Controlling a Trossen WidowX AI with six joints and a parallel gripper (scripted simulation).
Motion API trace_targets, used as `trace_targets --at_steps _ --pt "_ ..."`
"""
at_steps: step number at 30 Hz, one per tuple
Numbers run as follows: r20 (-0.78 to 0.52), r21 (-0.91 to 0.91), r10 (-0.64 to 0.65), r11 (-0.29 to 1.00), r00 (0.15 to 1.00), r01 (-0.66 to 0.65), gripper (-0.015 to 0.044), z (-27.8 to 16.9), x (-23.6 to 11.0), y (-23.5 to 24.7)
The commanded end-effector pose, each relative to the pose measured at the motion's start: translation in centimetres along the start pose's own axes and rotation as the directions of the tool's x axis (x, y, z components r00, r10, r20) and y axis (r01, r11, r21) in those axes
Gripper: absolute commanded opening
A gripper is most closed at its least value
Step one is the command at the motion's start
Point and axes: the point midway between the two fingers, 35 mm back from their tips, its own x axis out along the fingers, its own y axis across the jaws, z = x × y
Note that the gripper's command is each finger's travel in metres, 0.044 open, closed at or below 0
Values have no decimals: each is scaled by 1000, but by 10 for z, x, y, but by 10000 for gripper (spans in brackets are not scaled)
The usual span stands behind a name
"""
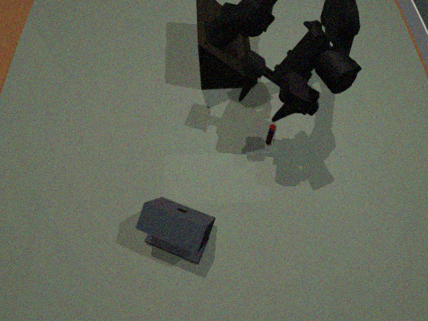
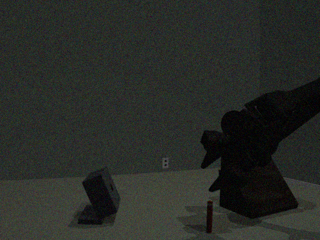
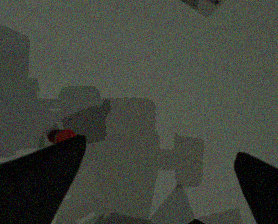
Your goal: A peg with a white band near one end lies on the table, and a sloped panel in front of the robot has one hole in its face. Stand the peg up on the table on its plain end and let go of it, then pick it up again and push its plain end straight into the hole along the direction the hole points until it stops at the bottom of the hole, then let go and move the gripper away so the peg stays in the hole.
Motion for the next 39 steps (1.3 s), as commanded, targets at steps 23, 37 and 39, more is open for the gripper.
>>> trace_targets --at_steps 23,37,39 --pt "-418 235 490 872 765 -430 440 22 -4 26" --pt "-417 177 490 870 765 -461 440 15 9 34" --pt "-417 168 490 869 765 -466 440 14 11 35"
